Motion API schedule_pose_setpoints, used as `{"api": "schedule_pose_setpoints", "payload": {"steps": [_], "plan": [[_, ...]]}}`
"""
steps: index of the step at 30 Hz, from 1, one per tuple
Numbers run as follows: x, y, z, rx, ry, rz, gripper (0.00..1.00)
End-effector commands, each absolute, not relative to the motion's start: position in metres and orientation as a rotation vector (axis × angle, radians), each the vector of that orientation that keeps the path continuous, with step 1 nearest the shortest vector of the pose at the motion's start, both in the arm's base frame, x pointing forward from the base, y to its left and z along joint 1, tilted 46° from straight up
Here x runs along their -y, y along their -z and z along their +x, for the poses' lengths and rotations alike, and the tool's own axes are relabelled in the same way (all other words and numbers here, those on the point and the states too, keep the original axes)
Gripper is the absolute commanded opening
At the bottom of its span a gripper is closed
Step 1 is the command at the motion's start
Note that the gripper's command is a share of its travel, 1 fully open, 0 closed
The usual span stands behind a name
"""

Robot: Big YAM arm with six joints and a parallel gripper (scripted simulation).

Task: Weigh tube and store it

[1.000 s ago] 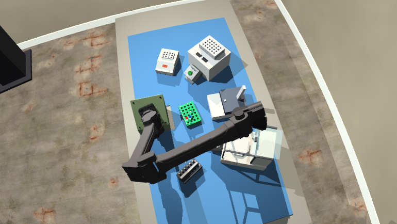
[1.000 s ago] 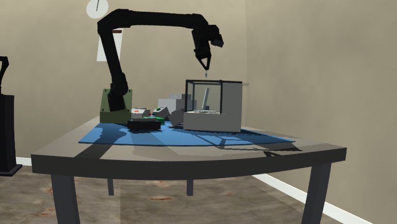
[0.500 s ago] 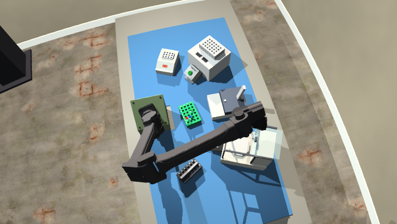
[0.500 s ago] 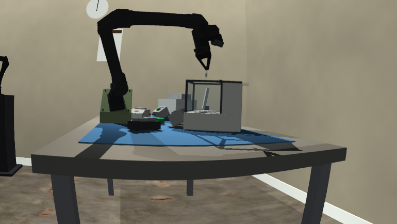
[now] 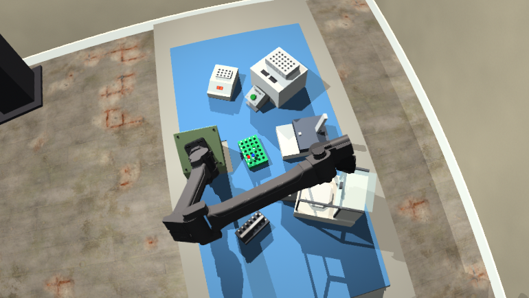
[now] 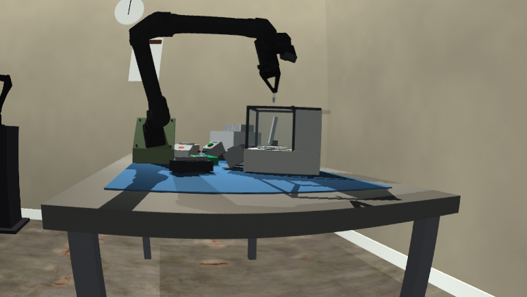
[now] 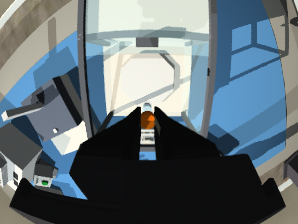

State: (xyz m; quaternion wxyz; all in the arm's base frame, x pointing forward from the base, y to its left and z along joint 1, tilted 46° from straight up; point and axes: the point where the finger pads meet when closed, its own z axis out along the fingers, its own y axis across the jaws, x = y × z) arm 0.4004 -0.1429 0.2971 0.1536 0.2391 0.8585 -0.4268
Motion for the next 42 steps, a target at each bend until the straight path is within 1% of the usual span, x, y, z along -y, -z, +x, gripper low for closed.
{"api": "schedule_pose_setpoints", "payload": {"steps": [1,14,15,18,21,23,27,32,36,41,42], "plan": [[0.15,-0.313,0.412,-2.428,1.211,0.73,0.09],[0.15,-0.313,0.412,-2.428,1.211,0.73,0.09],[0.13,-0.307,0.425,-2.451,1.173,0.635,0.09],[0.114,-0.272,0.425,-2.549,1.162,0.503,0.09],[0.097,-0.265,0.441,-2.521,1.14,0.54,0.09],[0.097,-0.265,0.441,-2.521,1.14,0.54,0.09],[0.075,-0.234,0.448,-2.627,1.116,0.356,0.09],[0.052,-0.216,0.462,-2.611,1.107,0.386,0.09],[0.029,-0.188,0.466,-2.696,1.073,0.204,0.09],[0.012,-0.171,0.469,-2.694,1.077,0.228,0.09],[0.006,-0.165,0.472,-2.714,1.063,0.161,0.09]]}}
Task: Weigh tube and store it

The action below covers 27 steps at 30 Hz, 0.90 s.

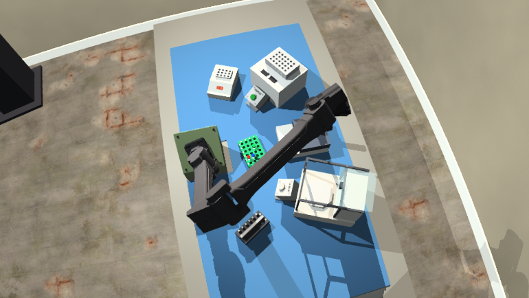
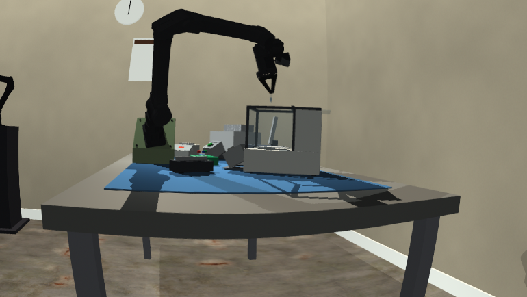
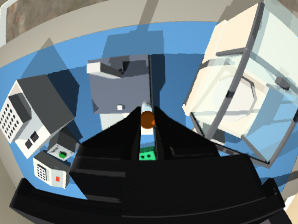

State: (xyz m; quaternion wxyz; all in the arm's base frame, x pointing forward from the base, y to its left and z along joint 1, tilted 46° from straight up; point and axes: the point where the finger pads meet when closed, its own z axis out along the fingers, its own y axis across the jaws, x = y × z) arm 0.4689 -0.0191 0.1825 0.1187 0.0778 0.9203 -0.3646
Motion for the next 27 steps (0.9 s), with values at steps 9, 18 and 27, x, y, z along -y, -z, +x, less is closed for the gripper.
{"api": "schedule_pose_setpoints", "payload": {"steps": [9,18,27], "plan": [[-0.043,-0.116,0.477,-2.772,1.022,0.014,0.09],[-0.084,-0.074,0.474,-2.824,0.988,-0.153,0.09],[-0.129,-0.025,0.462,-2.866,0.956,-0.307,0.09]]}}
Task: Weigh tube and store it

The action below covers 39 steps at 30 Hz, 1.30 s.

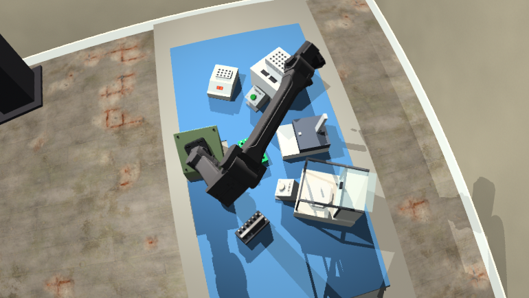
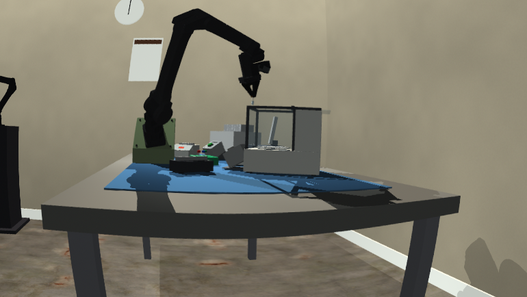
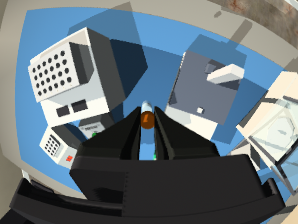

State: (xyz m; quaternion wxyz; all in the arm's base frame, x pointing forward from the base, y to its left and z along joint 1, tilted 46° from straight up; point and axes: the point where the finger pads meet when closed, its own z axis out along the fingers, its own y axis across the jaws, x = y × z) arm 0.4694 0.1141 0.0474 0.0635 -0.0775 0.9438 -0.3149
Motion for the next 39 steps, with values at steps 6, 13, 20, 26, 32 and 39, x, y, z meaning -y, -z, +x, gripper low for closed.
{"api": "schedule_pose_setpoints", "payload": {"steps": [6,13,20,26,32,39], "plan": [[-0.149,-0.001,0.453,-2.892,0.936,-0.424,0.09],[-0.185,0.042,0.433,-2.919,0.911,-0.589,0.09],[-0.211,0.078,0.411,-2.937,0.892,-0.735,0.09],[-0.227,0.102,0.395,-2.941,0.889,-0.717,0.09],[-0.248,0.137,0.367,-2.955,0.874,-0.88,0.09],[-0.257,0.158,0.348,-2.954,0.868,-1.013,0.09]]}}
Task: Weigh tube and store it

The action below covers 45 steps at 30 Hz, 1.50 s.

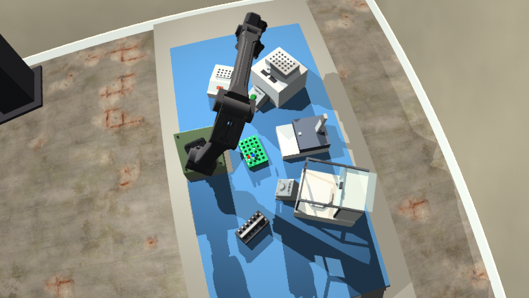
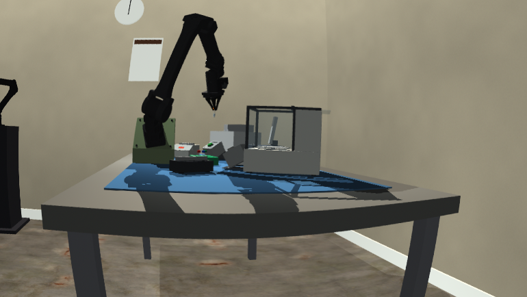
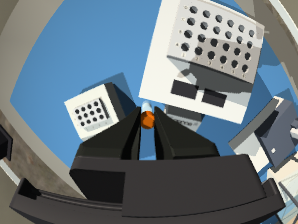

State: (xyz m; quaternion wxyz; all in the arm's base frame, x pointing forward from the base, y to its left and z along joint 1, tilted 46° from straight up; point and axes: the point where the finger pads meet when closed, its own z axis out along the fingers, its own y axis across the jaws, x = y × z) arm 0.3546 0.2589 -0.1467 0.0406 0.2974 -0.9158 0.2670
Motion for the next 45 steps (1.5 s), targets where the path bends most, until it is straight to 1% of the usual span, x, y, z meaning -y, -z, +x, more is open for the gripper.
{"api": "schedule_pose_setpoints", "payload": {"steps": [1,2,6,9,13,18,19,23,24,26,30,34,35,38,45], "plan": [[-0.248,0.163,0.349,2.745,-0.802,0.943,0.09],[-0.262,0.17,0.337,2.739,-0.801,0.997,0.09],[-0.269,0.188,0.32,2.755,-0.804,0.968,0.09],[-0.274,0.205,0.302,2.652,-0.772,1.103,0.09],[-0.28,0.228,0.278,2.663,-0.774,1.081,0.09],[-0.28,0.238,0.268,2.581,-0.757,1.164,0.09],[-0.297,0.242,0.27,2.581,-0.732,1.213,0.09],[-0.282,0.266,0.235,2.567,-0.75,1.184,0.09],[-0.282,0.271,0.229,2.517,-0.739,1.241,0.09],[-0.306,0.28,0.231,2.493,-0.701,1.313,0.09],[-0.278,0.301,0.192,2.467,-0.731,1.276,0.09],[-0.277,0.301,0.191,2.467,-0.731,1.276,0.09],[-0.278,0.289,0.204,2.487,-0.723,1.243,0.09],[-0.281,0.283,0.208,2.492,-0.719,1.254,0.09],[-0.286,0.279,0.202,2.468,-0.721,1.305,0.09]]}}
